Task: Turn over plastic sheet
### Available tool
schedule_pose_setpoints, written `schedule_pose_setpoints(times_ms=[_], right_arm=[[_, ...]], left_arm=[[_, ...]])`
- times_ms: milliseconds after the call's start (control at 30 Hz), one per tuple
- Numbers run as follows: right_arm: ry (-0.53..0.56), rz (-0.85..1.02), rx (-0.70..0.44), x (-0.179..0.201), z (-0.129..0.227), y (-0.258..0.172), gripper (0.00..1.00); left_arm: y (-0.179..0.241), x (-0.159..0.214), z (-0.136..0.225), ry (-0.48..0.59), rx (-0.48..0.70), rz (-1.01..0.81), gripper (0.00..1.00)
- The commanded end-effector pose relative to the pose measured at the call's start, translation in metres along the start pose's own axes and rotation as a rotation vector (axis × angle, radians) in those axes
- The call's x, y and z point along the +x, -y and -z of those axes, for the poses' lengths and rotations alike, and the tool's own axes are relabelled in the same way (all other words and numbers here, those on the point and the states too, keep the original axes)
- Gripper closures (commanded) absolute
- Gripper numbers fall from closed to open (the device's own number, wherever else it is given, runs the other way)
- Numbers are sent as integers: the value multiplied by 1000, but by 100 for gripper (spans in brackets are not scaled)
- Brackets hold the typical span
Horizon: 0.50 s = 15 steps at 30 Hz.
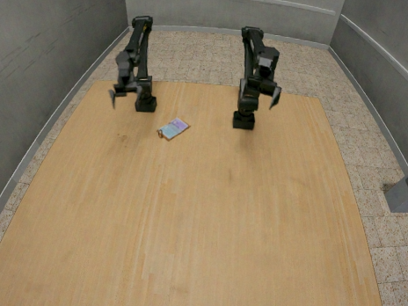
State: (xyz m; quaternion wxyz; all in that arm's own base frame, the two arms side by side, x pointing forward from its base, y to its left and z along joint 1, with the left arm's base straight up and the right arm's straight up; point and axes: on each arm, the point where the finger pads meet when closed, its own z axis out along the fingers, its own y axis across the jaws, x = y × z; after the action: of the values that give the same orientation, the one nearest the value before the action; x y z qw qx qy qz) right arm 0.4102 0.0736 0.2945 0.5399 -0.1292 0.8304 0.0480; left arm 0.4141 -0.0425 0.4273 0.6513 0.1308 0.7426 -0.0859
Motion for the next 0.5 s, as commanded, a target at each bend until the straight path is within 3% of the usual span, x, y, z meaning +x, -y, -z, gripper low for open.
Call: schedule_pose_setpoints(times_ms=[0,33,67,233,433,467], right_arm=[[-43,43,-35,21,11,-25,0],[-90,51,-65,46,13,-39,0],[-135,48,-94,69,14,-53,0],[-348,94,-210,171,17,-110,0],[-451,147,-290,231,21,-149,0],[-434,150,-300,220,18,-156,0]], left_arm=[[4,-4,29,-7,10,-64,0],[14,-16,43,11,46,-87,0],[24,8,50,-26,89,-87,0],[70,35,103,-71,283,-148,0],[125,51,169,-92,504,-236,0],[137,56,179,-97,553,-248,0]])
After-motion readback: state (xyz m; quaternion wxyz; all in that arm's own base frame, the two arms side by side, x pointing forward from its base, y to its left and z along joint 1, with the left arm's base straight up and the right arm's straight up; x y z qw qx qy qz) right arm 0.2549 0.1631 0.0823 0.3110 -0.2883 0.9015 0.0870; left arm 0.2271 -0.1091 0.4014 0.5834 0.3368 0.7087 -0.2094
